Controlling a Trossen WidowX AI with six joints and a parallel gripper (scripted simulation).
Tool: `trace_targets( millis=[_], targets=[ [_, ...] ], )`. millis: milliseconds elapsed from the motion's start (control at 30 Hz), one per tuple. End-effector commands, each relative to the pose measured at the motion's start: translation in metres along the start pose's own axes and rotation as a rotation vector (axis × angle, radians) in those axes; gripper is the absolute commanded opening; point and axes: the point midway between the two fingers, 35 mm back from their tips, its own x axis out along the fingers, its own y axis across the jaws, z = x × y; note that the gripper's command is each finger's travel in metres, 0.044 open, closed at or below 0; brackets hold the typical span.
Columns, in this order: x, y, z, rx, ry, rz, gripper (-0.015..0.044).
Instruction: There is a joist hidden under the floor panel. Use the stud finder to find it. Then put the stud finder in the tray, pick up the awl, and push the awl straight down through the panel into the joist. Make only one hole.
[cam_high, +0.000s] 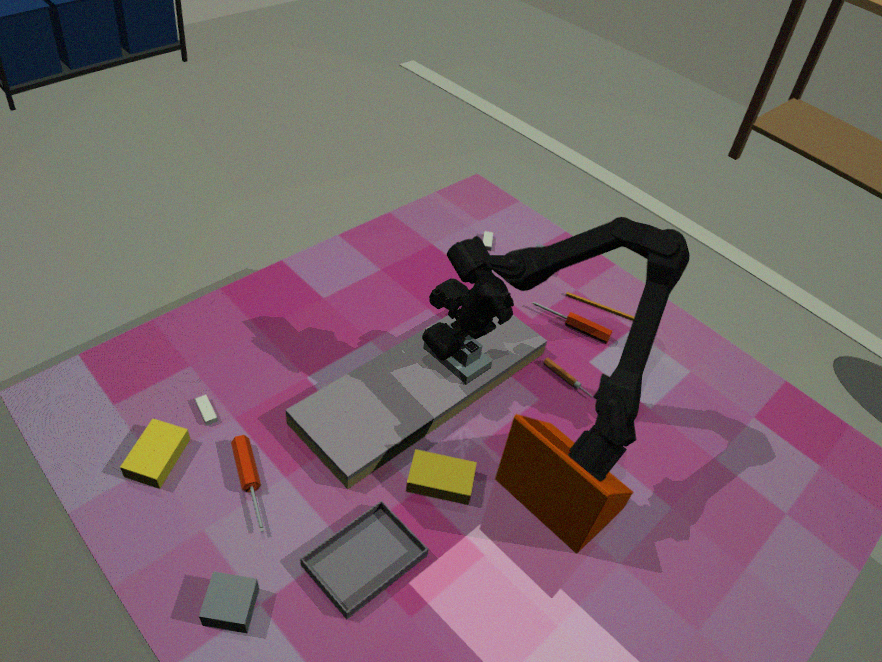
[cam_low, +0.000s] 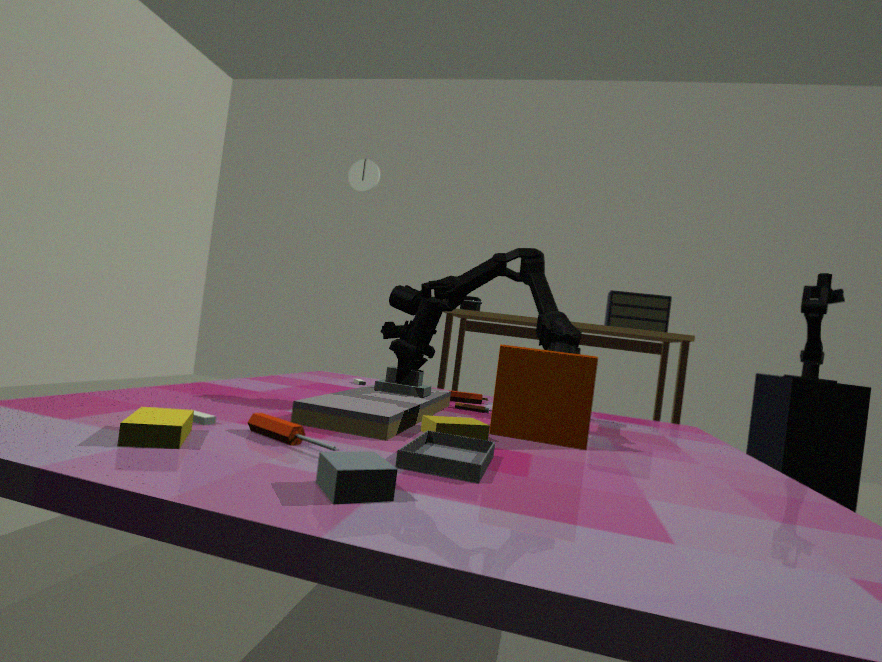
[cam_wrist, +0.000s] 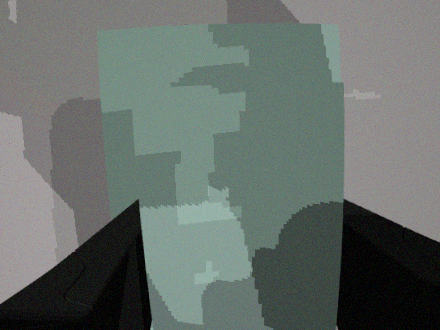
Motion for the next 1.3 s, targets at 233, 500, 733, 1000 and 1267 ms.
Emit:
trace_targets(
  millis=[233, 500, 733, 1000, 1267],
  targets=[
    [0.0, 0.023, -0.001, 0.0, 0.001, 0.001, 0.0],
    [0.0, 0.04, -0.001, 0.0, 0.0, 0.002, 0.0],
    [0.0, 0.054, -0.001, 0.0, 0.0, 0.003, 0.0],
    [0.0, 0.071, -0.001, 0.001, 0.0, 0.004, 0.0],
    [0.0, 0.088, -0.001, 0.001, 0.0, 0.004, 0.0]
  ],
)
